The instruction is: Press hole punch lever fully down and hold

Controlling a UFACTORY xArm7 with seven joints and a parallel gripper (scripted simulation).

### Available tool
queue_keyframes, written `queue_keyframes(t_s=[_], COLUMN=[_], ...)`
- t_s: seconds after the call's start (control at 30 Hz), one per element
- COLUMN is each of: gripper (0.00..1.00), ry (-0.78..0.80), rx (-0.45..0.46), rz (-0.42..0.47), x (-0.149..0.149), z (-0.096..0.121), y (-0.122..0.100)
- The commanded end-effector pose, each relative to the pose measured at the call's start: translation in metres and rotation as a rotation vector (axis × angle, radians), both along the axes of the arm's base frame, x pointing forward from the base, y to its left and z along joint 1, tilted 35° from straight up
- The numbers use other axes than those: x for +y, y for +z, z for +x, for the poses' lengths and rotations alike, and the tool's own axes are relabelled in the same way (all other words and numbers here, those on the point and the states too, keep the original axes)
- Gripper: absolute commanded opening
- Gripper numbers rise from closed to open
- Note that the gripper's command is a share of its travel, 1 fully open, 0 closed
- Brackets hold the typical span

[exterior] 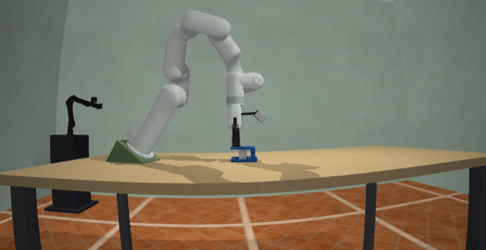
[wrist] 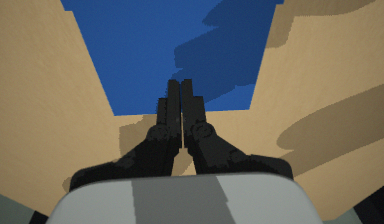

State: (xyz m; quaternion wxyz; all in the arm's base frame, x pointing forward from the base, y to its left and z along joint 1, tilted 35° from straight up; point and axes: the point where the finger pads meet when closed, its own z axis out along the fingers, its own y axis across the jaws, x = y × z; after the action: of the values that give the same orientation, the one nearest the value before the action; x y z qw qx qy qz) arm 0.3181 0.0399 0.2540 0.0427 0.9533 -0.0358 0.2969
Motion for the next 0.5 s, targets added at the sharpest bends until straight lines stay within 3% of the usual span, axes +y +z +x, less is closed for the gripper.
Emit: queue_keyframes(t_s=[0.0, 0.47], gripper=[0.0, 0.0], ry=[0.001, 0.001], rx=[-0.005, -0.005], rz=[0.001, 0.0], x=[0.0002, -0.0001], z=[0.0015, 0.0031], y=[0.0008, -0.0015])
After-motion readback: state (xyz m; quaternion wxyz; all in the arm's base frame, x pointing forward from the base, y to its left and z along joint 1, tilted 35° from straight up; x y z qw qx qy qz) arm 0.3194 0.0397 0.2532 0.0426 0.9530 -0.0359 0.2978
